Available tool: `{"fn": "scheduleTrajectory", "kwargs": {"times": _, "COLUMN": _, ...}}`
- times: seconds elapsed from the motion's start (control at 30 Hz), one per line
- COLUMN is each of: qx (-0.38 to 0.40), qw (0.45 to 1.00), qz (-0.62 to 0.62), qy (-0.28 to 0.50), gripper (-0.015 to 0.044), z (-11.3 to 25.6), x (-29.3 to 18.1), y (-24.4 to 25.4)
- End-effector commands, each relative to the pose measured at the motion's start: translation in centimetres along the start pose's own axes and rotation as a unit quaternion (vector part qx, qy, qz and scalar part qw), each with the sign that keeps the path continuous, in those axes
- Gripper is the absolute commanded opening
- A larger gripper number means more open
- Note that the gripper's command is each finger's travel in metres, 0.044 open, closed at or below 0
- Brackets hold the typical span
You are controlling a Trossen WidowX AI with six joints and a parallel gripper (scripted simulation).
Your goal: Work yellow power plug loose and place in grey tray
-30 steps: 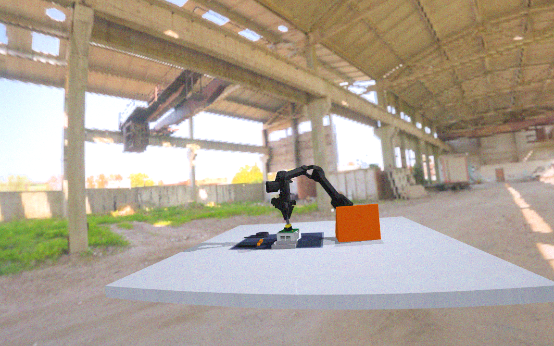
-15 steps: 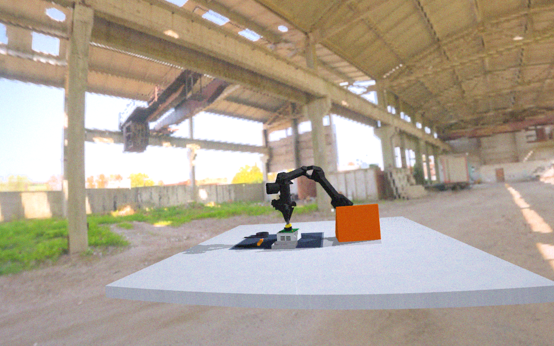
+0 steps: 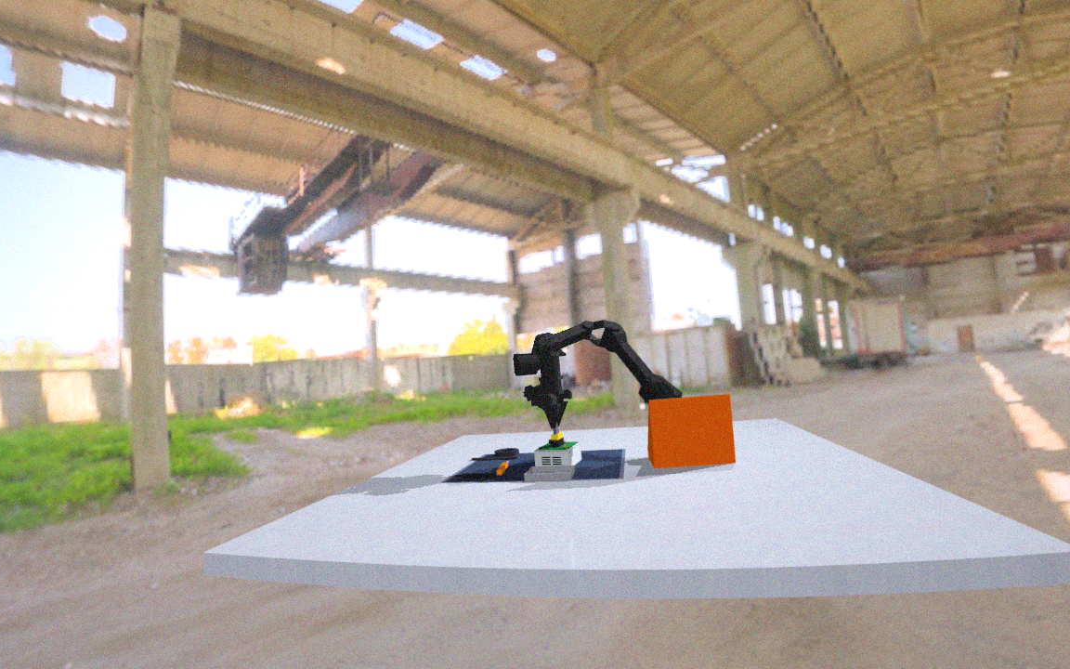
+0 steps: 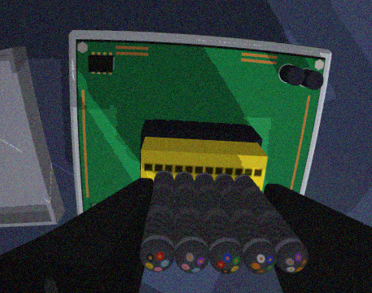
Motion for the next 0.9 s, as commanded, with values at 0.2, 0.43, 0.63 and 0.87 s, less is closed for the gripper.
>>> {"fn": "scheduleTrajectory", "kwargs": {"times": 0.2, "qx": -0.043, "qw": 0.999, "qz": 0.001, "qy": -0.002, "gripper": 0.0, "z": 1.6, "x": 0.0, "y": 1.0}}
{"fn": "scheduleTrajectory", "kwargs": {"times": 0.43, "qx": 0.022, "qw": 1.0, "qz": 0.002, "qy": -0.002, "gripper": 0.0, "z": 1.8, "x": 0.0, "y": -0.4}}
{"fn": "scheduleTrajectory", "kwargs": {"times": 0.63, "qx": 0.07, "qw": 0.998, "qz": 0.002, "qy": -0.002, "gripper": 0.0, "z": 2.0, "x": 0.0, "y": -1.4}}
{"fn": "scheduleTrajectory", "kwargs": {"times": 0.87, "qx": 0.002, "qw": 1.0, "qz": 0.002, "qy": -0.002, "gripper": 0.0, "z": 2.1, "x": 0.0, "y": 0.0}}
Point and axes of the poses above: the point midway between the two fingers, 35 mm back from their tips, its own z axis back along the fingers, its own y axis across the jaws, x = y × z, the point moved 2 cm from there along z, back along the fingers
